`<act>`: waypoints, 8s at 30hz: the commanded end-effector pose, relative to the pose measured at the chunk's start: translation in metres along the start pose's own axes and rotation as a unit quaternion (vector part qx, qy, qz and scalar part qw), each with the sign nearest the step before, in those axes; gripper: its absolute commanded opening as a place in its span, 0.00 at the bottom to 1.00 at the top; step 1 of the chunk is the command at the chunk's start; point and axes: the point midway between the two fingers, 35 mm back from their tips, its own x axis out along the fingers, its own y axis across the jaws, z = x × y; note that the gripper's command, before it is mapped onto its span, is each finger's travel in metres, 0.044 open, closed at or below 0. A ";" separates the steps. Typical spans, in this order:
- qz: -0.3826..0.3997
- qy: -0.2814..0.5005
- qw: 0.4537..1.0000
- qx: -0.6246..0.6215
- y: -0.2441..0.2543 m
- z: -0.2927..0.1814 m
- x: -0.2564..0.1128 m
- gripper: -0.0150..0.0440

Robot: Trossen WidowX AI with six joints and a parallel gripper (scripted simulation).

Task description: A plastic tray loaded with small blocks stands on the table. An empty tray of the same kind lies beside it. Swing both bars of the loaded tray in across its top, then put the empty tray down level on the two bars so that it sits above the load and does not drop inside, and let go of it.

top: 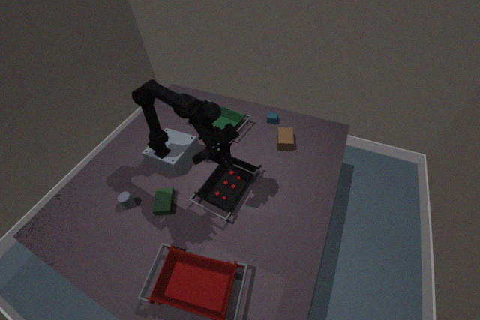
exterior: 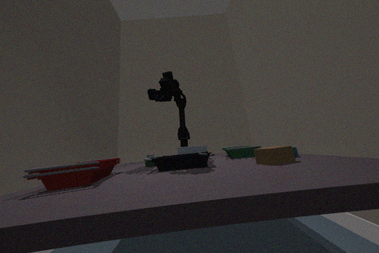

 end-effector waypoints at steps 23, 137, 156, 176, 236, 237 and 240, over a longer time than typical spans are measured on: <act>0.126 0.407 0.905 -0.022 -0.041 -0.234 0.116 0.40; 0.129 0.406 0.905 -0.019 0.027 -0.225 0.096 0.40; 0.129 0.406 0.905 -0.019 0.027 -0.225 0.096 0.25; 0.129 0.406 0.905 -0.019 0.027 -0.225 0.096 0.25; 0.258 0.334 0.837 -0.347 0.137 -0.158 -0.002 1.00; 0.273 0.321 0.821 -0.386 0.152 -0.163 -0.008 1.00; 0.317 0.277 0.760 -0.496 0.196 -0.179 -0.027 1.00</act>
